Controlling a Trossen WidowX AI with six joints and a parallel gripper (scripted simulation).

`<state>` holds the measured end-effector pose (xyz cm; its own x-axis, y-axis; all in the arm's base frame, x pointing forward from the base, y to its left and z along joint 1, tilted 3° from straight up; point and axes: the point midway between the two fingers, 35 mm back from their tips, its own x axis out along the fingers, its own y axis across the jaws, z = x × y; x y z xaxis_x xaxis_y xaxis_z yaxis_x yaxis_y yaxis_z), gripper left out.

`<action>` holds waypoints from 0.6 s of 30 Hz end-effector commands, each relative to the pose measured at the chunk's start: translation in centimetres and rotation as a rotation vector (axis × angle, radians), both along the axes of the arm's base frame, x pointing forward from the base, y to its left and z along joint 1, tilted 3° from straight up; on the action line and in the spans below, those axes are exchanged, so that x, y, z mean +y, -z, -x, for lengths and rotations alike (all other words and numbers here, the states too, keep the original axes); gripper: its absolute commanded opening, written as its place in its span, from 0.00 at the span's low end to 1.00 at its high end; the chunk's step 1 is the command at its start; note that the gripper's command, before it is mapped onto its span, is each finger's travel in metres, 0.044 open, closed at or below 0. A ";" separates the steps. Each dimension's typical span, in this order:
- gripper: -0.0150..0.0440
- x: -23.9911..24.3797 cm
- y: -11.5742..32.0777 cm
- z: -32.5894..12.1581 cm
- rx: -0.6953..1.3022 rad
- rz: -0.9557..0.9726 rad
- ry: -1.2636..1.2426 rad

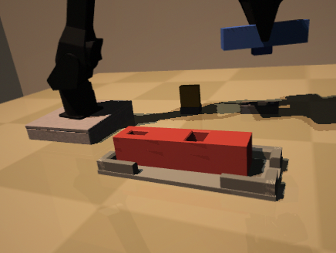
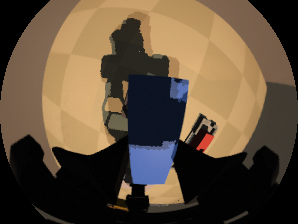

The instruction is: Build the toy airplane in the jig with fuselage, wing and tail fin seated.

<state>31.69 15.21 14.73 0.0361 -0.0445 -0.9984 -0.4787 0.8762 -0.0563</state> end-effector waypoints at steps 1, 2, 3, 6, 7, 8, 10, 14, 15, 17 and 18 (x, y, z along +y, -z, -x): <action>0.25 -1.2 0.0 -0.2 -0.002 -0.001 -0.073; 0.25 -1.6 0.0 -0.3 -0.001 0.000 -0.091; 0.25 -1.9 0.0 -0.3 0.000 0.001 -0.110; 0.25 -2.9 0.2 -0.5 0.002 0.004 -0.165; 0.25 -3.2 0.2 -0.6 0.003 0.005 -0.184; 0.25 -3.5 0.2 -0.6 0.004 0.006 -0.202; 0.25 -4.2 0.3 -0.7 0.005 0.007 -0.239; 0.25 -5.5 0.4 -0.8 0.004 0.007 -0.311; 0.25 -5.8 0.4 -0.9 0.004 0.007 -0.329; 0.25 -6.4 0.5 -0.9 0.003 0.008 -0.365; 0.25 -6.7 0.5 -0.9 0.002 0.008 -0.382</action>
